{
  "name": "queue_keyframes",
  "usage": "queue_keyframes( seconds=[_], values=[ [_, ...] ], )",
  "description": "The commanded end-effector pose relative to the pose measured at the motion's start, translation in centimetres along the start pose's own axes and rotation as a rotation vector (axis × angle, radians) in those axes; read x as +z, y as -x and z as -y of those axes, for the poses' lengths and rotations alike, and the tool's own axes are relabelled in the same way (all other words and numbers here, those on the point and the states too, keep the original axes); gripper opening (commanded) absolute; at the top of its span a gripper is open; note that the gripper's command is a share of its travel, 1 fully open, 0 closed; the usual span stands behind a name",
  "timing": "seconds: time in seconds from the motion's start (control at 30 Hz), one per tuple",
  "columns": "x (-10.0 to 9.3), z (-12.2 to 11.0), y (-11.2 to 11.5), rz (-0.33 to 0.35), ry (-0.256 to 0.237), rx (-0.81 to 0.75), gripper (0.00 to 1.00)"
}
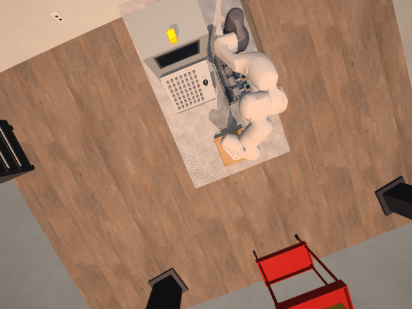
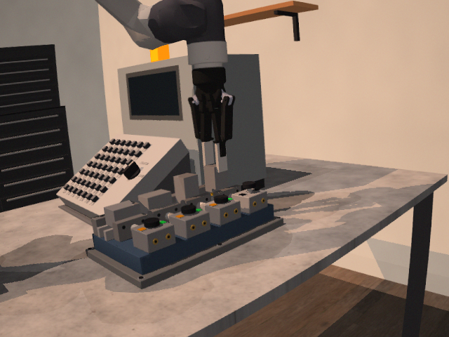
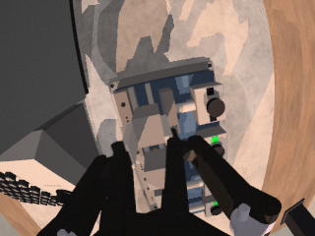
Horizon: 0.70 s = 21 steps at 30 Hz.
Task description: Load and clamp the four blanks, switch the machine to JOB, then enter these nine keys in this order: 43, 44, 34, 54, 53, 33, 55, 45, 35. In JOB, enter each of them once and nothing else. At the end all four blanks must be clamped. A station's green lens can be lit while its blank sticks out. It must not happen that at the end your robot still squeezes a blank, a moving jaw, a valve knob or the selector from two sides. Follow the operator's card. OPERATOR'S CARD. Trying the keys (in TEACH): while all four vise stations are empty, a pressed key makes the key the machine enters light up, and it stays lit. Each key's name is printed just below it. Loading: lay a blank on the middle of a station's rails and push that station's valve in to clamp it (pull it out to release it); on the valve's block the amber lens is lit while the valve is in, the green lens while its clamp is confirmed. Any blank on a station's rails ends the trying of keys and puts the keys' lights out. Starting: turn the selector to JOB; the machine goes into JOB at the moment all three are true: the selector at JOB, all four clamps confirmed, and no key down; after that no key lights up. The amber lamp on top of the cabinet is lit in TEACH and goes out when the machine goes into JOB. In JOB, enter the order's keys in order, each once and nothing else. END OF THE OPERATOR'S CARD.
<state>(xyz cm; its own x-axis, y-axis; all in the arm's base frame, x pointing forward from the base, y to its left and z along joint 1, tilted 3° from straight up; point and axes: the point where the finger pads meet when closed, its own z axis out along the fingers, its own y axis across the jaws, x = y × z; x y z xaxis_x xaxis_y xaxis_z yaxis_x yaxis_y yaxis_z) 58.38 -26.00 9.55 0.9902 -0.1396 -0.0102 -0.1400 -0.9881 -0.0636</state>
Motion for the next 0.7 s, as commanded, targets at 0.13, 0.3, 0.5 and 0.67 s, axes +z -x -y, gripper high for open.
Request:
queue_keyframes(
  seconds=[0.13, 0.3, 0.5, 0.67],
  values=[
    [0.33, -0.08, -0.20, -0.006, 0.004, 0.005, 0.00],
    [0.43, -0.08, -0.21, -0.006, 0.004, 0.005, 0.00],
    [0.54, -0.08, -0.21, -0.006, 0.004, 0.005, 0.00],
    [0.54, -0.08, -0.21, -0.006, 0.004, 0.005, 0.00]
  ],
)
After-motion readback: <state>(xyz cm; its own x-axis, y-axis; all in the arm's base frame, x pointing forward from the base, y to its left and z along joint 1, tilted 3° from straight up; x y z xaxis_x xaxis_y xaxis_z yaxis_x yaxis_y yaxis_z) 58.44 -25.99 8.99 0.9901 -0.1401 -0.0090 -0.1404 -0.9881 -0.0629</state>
